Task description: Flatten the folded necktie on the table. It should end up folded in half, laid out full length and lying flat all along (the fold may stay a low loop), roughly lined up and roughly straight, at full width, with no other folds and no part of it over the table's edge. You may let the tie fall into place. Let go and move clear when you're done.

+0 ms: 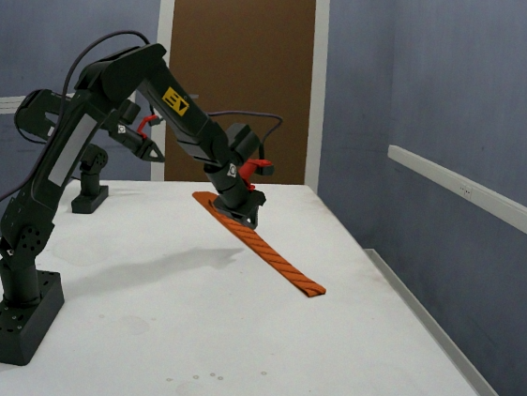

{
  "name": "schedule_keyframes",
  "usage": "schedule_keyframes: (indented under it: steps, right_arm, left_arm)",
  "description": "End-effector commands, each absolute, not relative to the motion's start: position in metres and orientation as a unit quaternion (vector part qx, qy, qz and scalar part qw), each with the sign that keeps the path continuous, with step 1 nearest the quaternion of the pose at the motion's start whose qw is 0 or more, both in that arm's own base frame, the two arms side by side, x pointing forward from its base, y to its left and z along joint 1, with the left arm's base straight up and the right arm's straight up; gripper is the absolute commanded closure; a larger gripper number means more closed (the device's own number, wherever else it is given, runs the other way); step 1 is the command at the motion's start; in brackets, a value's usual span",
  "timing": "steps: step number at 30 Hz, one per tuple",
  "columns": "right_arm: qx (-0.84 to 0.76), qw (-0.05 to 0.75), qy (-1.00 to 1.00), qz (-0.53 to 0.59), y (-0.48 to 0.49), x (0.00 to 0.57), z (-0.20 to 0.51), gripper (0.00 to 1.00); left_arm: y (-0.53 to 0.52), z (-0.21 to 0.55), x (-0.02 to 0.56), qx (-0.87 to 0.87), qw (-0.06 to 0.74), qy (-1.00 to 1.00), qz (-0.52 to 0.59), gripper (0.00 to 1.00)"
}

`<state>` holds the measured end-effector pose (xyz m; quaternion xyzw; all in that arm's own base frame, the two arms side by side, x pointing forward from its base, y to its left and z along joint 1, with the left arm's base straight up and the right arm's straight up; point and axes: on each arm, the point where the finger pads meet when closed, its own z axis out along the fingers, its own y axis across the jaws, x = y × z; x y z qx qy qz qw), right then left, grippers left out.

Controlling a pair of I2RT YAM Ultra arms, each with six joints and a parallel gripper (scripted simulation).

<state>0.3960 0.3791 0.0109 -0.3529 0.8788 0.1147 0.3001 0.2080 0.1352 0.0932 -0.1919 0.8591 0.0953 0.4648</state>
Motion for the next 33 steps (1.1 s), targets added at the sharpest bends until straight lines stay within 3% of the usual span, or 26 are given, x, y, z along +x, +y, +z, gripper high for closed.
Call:
schedule_keyframes:
  steps: [1,33]
  right_arm:
    - [-0.355,0.317,0.87,0.129,0.393,0.401,0.031,0.96]
    - [-0.355,0.317,0.87,0.129,0.407,0.407,0.052,0.96]
  left_arm:
    - [0.138,0.109,0.213,-0.183,0.474,0.855,0.101,0.57]
    - [0.138,0.109,0.213,-0.183,0.474,0.855,0.101,0.57]
